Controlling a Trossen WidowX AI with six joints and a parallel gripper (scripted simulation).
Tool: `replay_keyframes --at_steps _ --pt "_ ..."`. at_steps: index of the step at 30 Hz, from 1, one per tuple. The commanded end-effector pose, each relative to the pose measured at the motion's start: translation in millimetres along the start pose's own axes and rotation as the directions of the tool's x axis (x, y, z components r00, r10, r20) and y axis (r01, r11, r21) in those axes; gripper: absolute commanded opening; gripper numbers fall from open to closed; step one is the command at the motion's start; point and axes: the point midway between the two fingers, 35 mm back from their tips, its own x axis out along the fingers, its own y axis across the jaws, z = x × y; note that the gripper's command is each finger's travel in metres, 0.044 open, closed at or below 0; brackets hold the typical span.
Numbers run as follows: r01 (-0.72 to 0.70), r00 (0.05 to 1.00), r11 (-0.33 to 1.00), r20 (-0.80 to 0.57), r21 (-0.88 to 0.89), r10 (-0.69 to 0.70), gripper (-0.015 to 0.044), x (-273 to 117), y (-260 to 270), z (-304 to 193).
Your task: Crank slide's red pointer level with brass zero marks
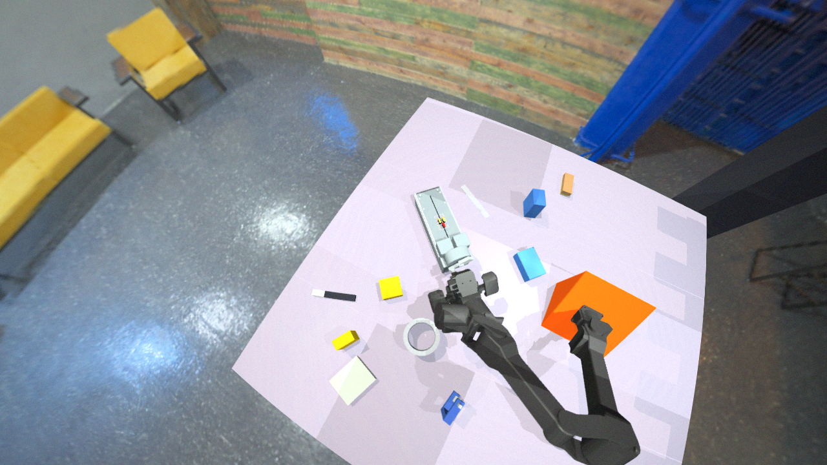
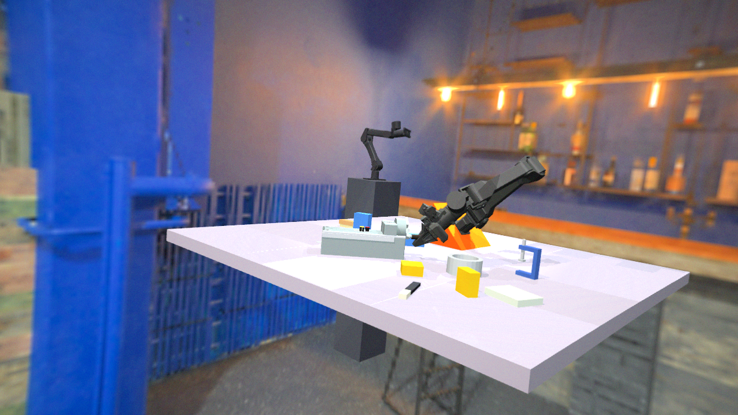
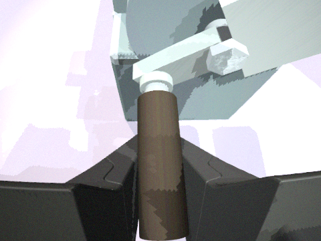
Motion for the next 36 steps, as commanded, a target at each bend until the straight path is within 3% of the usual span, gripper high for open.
replay_keyframes --at_steps 1,36 --pt "-0.019 1.0 1.0 0.015 -0.002 0.019 0.0 -5.9 5.2 5.2" --pt "-0.018 1.0 1.0 0.015 -0.002 0.018 0.0 -9.1 6.1 7.9"
